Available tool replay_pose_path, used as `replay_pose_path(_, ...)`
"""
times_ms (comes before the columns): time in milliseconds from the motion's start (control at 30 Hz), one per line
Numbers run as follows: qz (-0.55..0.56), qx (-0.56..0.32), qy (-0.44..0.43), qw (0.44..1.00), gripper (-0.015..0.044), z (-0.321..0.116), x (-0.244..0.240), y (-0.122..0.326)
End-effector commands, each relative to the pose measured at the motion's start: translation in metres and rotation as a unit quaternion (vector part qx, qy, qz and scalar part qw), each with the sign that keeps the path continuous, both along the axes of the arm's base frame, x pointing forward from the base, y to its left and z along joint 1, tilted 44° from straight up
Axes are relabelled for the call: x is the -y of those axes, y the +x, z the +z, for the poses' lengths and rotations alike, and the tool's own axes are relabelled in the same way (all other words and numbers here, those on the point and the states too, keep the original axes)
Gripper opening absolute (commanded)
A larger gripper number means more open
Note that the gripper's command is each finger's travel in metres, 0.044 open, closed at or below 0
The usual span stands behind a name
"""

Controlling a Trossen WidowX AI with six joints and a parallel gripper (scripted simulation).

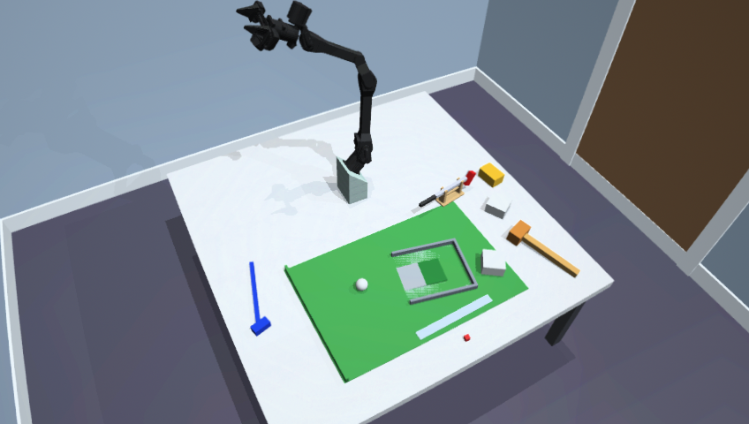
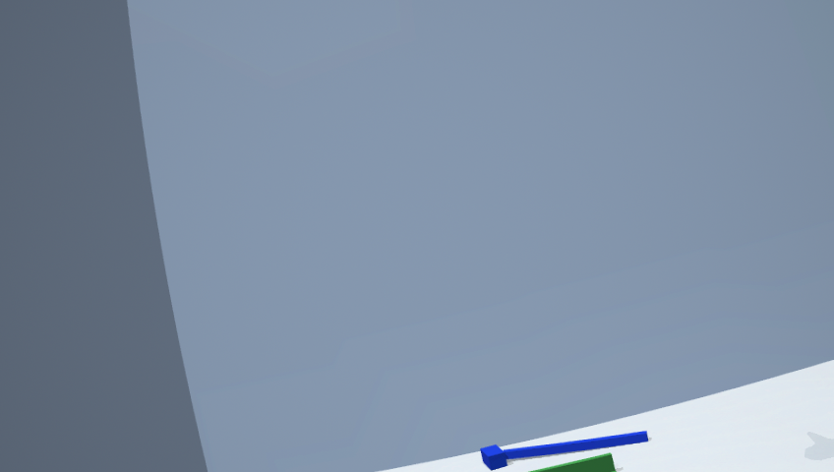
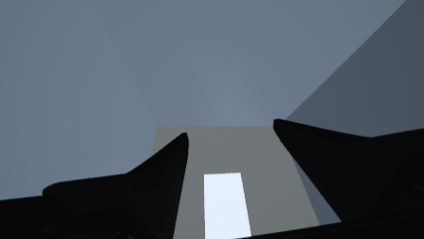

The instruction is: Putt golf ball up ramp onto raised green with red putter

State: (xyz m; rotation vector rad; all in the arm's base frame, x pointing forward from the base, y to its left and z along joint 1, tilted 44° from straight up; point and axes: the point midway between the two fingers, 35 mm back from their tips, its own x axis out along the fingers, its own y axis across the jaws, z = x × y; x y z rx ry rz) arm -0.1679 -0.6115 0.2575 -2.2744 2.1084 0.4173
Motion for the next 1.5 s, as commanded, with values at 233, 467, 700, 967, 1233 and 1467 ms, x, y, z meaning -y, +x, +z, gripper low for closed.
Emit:
replay_pose_path(233, 0.143, -0.149, 0.018, 0.978, 0.044, -0.016, 0.0, 0.108)
replay_pose_path(467, 0.3, -0.304, -0.005, 0.904, 0.044, -0.031, -0.024, 0.219)
replay_pose_path(700, 0.426, -0.419, -0.058, 0.8, 0.044, -0.044, -0.063, 0.308)
replay_pose_path(967, 0.547, -0.518, -0.15, 0.641, 0.044, -0.058, -0.131, 0.398)
replay_pose_path(1233, 0.629, -0.571, -0.277, 0.449, 0.044, -0.071, -0.214, 0.471)
replay_pose_path(1467, 0.657, -0.576, -0.401, 0.274, 0.044, -0.079, -0.295, 0.517)
